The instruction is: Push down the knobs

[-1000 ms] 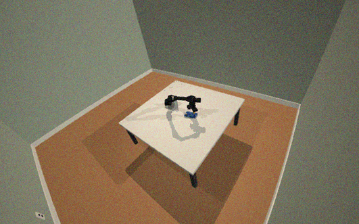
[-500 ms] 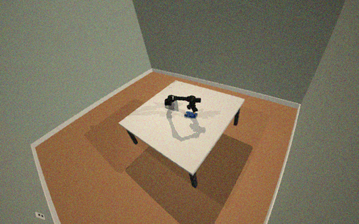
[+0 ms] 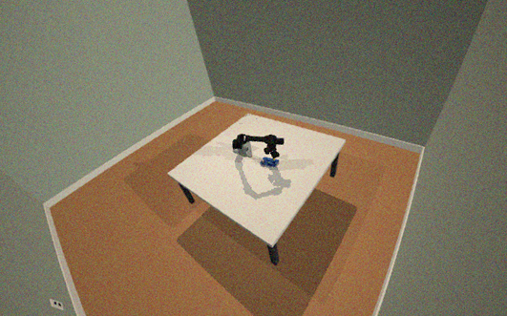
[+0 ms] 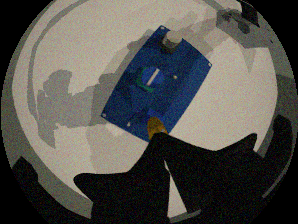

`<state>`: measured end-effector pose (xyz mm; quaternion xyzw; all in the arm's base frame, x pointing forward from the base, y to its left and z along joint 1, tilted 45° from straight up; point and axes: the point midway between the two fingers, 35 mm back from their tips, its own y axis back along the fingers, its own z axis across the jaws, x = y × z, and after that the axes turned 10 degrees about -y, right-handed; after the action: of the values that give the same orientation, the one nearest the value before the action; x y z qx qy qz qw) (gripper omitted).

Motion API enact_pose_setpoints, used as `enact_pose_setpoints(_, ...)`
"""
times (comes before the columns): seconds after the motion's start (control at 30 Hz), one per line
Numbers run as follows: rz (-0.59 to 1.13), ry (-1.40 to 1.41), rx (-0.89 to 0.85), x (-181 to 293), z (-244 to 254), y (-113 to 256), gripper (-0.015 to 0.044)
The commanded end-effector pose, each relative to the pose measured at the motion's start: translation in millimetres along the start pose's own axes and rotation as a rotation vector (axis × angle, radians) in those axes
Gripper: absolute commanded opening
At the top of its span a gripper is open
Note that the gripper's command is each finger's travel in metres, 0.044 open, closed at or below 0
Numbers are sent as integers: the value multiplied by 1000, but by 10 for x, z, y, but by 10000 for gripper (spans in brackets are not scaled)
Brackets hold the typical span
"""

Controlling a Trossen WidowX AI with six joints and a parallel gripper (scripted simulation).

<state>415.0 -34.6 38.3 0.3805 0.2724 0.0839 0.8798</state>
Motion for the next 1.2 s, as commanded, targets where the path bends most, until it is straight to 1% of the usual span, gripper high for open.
enact_pose_setpoints(0.0, -12, -8, 7, -2, 11, -10, 0)
enact_pose_setpoints(0.4, -12, -8, 7, -4, 10, 166, 0)
enact_pose_setpoints(0.43, -19, -3, 5, -18, 7, 115, 26)
enact_pose_setpoints(0.73, -18, -3, 6, -61, -32, 144, 262)
enact_pose_setpoints(0.97, -13, -1, 12, -586, -467, 359, 440)
enact_pose_setpoints(1.17, -14, 0, 13, -1129, -852, 399, 440)
